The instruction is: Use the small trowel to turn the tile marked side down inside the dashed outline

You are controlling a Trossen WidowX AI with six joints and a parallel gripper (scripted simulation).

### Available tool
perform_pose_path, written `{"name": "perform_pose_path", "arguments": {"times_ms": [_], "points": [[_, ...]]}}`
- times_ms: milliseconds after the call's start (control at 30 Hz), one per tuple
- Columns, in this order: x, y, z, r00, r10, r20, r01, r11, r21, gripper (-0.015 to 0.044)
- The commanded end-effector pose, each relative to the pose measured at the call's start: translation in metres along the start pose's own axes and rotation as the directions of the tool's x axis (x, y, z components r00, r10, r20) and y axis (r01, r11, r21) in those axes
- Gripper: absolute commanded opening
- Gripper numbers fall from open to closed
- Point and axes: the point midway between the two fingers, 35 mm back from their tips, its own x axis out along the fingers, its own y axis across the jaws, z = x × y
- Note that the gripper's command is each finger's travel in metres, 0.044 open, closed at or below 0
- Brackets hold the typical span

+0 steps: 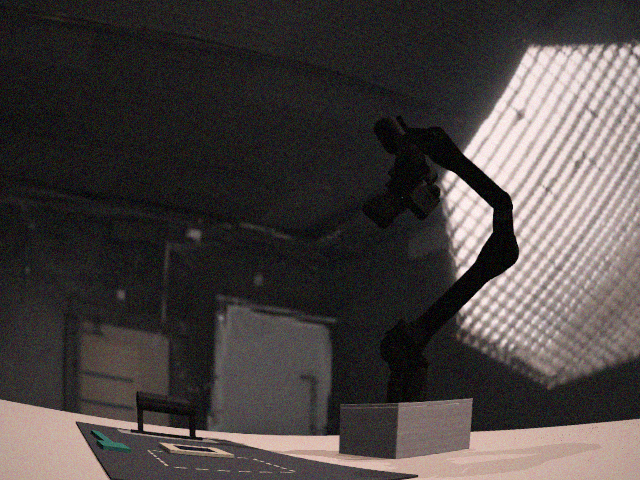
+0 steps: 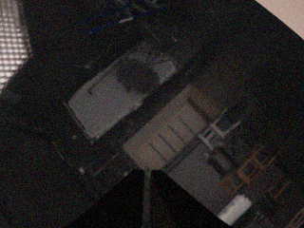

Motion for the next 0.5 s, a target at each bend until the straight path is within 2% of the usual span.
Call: {"name": "perform_pose_path", "arguments": {"times_ms": [0,233,467], "points": [[0.000,0.000,0.000,1.000,0.000,0.000,0.000,1.000,0.000,0.0079],[0.003,-0.007,-0.007,1.000,-0.025,-0.003,0.025,0.997,-0.067,0.0258],[0.013,-0.033,-0.031,0.994,-0.108,-0.006,0.102,0.953,-0.285,0.0270]]}}
